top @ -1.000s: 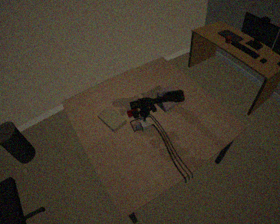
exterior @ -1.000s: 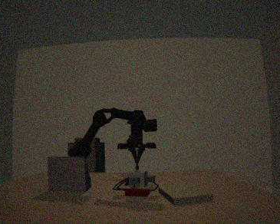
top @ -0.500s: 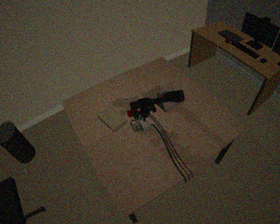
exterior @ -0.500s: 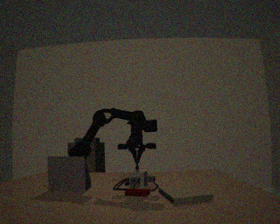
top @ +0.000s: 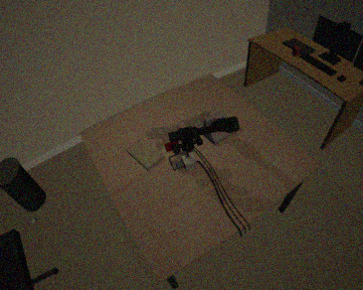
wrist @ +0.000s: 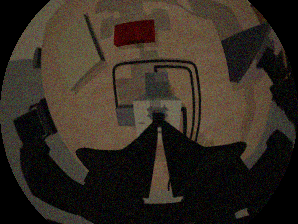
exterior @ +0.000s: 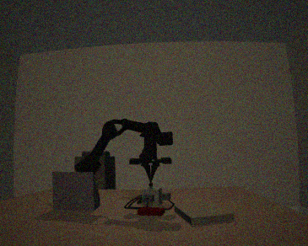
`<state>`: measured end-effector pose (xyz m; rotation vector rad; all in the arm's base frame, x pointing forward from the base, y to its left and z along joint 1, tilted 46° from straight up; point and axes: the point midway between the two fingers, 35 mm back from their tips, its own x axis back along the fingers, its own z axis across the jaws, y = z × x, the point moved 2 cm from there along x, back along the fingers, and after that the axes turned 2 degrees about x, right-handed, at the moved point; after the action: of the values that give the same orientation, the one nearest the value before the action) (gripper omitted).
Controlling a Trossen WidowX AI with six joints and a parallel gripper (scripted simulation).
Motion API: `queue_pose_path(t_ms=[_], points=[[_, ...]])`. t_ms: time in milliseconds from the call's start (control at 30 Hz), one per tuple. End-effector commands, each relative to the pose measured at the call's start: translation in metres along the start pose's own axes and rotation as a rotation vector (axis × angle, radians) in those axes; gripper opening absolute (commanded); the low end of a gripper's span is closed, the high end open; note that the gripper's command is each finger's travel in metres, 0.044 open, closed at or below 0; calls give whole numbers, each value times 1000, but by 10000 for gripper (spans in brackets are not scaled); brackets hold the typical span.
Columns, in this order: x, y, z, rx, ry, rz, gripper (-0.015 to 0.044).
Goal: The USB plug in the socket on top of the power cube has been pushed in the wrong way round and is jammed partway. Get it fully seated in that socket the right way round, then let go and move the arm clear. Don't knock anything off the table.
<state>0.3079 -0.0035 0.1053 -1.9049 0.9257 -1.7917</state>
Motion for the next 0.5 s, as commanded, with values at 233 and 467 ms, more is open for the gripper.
queue_pose_path(t_ms=[233, 467], points=[[-2, 0, 0, -1, 1, -2, 0], [-2, 0, 0, -1, 1, -2, 0]])
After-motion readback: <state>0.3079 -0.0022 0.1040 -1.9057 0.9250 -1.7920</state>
